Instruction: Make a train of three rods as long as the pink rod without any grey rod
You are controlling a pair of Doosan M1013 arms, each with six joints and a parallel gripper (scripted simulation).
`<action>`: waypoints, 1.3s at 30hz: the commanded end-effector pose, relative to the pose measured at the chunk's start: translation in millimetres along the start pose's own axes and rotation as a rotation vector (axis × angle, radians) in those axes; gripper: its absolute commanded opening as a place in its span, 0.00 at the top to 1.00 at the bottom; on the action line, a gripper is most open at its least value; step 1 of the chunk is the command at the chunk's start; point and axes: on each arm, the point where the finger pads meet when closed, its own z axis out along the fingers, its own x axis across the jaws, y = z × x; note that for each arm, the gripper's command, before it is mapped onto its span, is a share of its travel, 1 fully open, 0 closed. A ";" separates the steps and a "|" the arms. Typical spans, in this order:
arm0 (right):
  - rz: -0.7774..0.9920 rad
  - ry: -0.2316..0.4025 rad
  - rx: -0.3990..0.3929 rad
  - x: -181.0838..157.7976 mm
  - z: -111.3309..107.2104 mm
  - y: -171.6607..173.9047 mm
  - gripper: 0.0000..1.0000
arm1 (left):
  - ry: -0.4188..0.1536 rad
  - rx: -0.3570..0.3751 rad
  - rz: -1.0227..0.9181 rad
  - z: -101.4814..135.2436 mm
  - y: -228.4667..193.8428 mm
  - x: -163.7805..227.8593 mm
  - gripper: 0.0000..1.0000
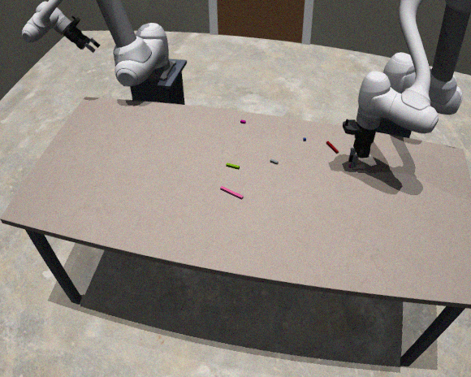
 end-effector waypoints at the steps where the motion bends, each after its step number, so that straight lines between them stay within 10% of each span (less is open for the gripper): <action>1: 0.000 0.000 -0.001 0.1 -0.5 -0.1 0.00 | -0.001 0.001 0.000 2.5 -0.3 -0.4 0.46; 39: 0.000 0.000 -0.001 0.1 -0.5 -0.1 0.00 | -0.001 0.001 0.000 11.7 -0.3 -0.4 0.46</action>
